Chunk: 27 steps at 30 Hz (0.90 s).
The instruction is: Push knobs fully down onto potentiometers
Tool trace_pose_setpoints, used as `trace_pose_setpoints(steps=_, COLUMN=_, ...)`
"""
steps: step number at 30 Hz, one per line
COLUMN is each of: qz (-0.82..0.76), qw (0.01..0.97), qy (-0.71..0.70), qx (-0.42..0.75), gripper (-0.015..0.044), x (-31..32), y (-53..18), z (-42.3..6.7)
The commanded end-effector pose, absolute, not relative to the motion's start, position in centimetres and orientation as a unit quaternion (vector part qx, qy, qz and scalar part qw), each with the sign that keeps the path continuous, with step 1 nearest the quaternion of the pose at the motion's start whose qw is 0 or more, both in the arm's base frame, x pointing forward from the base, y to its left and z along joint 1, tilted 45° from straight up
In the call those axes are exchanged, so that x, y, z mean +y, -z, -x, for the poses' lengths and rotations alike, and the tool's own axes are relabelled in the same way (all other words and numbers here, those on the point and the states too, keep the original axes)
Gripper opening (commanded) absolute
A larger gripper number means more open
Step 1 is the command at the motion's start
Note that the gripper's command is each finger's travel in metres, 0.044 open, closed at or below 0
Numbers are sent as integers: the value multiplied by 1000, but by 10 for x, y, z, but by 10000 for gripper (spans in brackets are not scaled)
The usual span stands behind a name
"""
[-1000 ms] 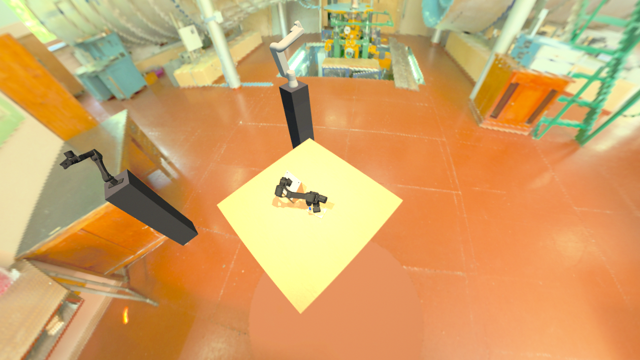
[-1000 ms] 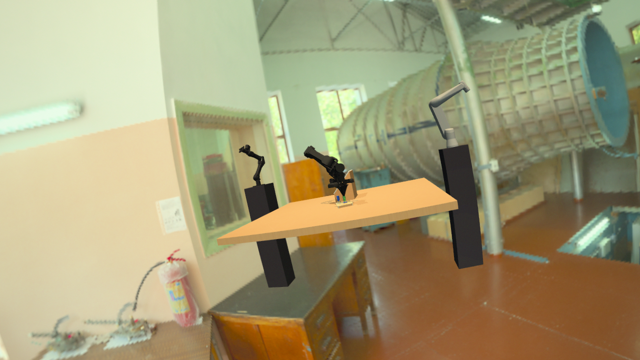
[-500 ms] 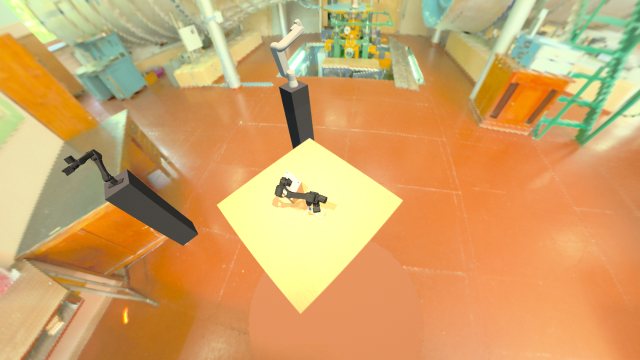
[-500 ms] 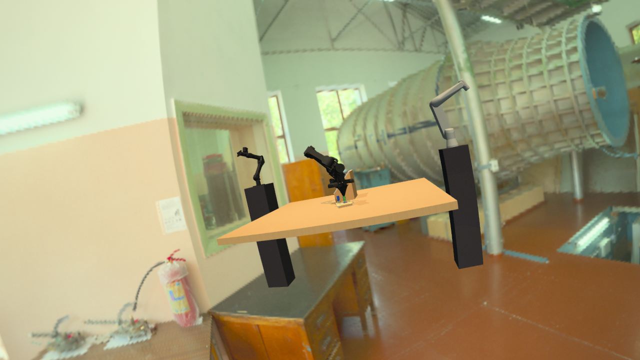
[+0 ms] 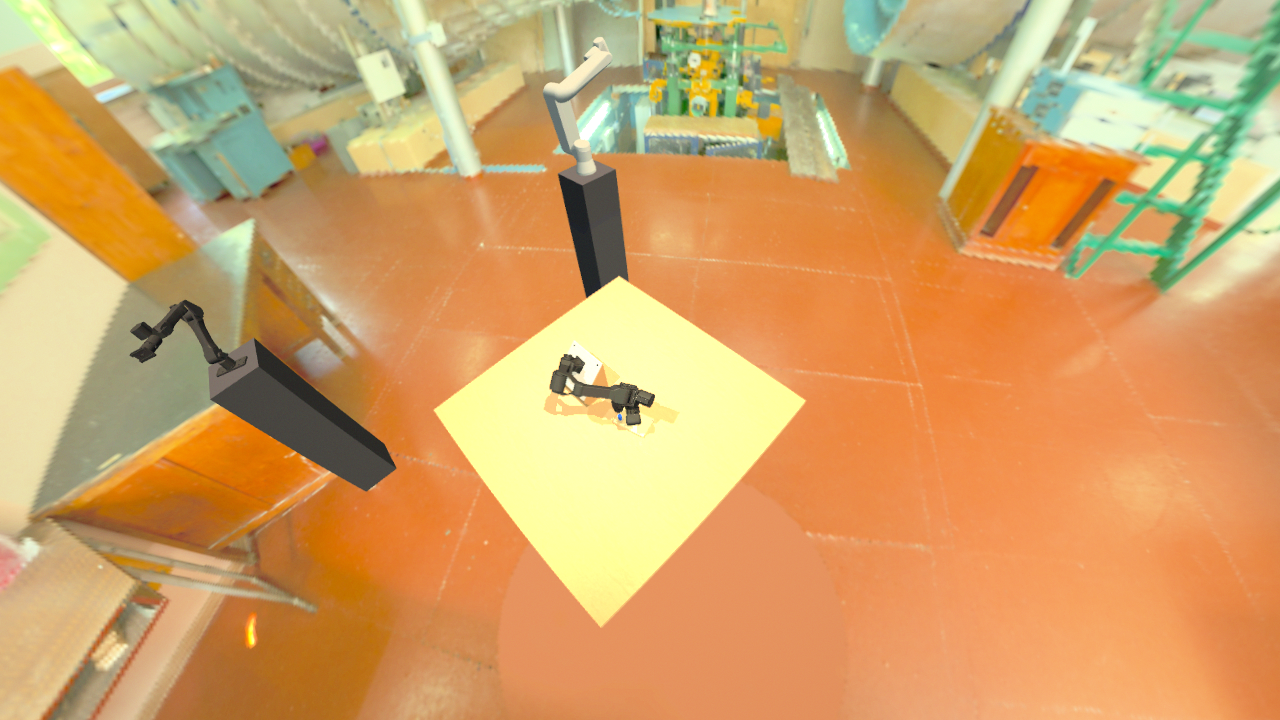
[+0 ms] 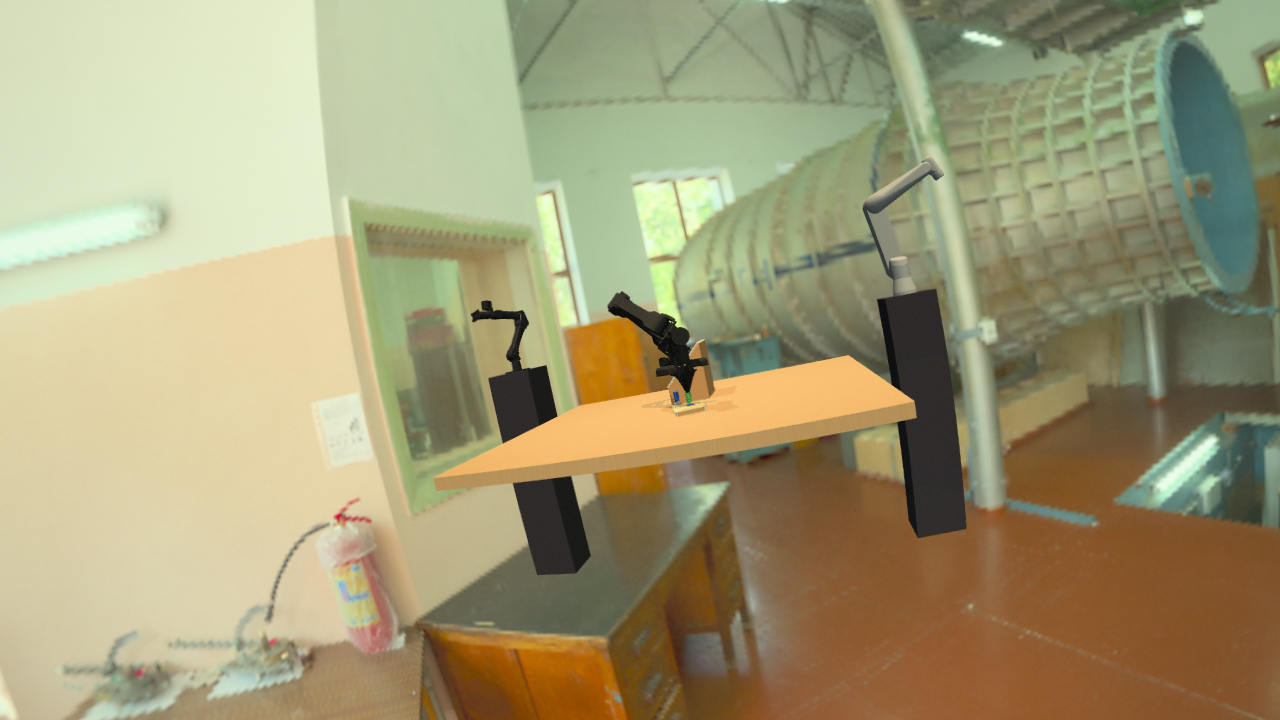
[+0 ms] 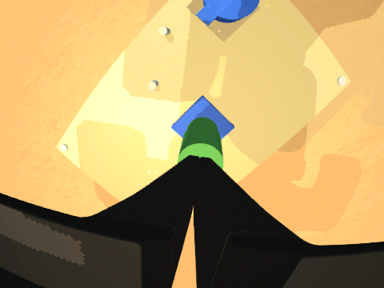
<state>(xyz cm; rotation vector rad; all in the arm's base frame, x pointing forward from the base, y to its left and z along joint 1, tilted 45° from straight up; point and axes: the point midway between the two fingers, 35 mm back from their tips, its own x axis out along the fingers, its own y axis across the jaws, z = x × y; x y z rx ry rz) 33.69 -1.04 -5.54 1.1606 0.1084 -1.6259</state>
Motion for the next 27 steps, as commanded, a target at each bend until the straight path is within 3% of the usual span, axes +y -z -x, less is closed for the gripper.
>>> trace_pose_setpoints(steps=1, qz=-486, qw=534, qy=691, qx=37, gripper=0, x=-21, y=64, z=-337)
trace_pose_setpoints(steps=27, qz=-486, qw=534, qy=691, qx=37, gripper=0, x=-16, y=59, z=-337)
